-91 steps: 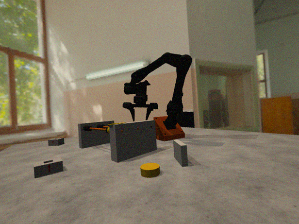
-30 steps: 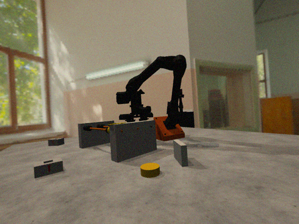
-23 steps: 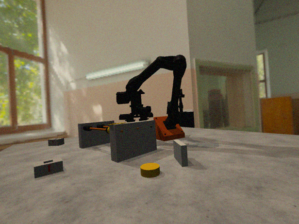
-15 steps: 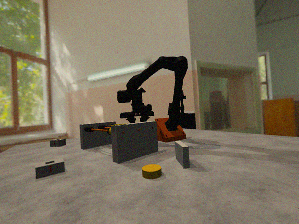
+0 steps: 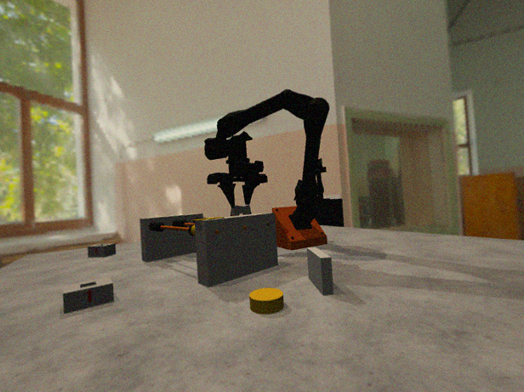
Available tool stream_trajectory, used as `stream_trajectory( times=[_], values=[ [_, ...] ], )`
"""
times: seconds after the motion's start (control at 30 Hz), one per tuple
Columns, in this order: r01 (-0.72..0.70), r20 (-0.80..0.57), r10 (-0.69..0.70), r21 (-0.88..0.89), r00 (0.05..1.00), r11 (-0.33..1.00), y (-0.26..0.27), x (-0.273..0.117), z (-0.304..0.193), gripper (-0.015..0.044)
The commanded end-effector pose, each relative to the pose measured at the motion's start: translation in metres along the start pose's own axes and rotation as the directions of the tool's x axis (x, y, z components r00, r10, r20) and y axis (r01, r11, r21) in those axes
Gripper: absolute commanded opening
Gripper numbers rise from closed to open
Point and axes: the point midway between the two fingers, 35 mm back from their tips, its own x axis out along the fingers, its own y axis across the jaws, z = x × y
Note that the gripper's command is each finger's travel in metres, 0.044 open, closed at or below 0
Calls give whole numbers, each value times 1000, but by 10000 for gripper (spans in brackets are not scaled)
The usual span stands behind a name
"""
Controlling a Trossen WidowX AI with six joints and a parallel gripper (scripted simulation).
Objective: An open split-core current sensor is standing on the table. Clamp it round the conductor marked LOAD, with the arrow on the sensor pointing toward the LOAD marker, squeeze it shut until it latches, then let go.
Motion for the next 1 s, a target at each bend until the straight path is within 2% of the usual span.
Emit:
stream_trajectory(
  times=[0.0,0.3,0.63,0.97],
  values=[
    [-1,0,1,-2,1000,1000,0,-21,0,0],
    [4,-1,-4,49,1000,999,-3,-32,1,0],
    [32,-14,-29,339,999,940,-19,-33,-2,0],
    [59,-25,-55,604,998,794,-36,-34,-4,0]
  ],
)
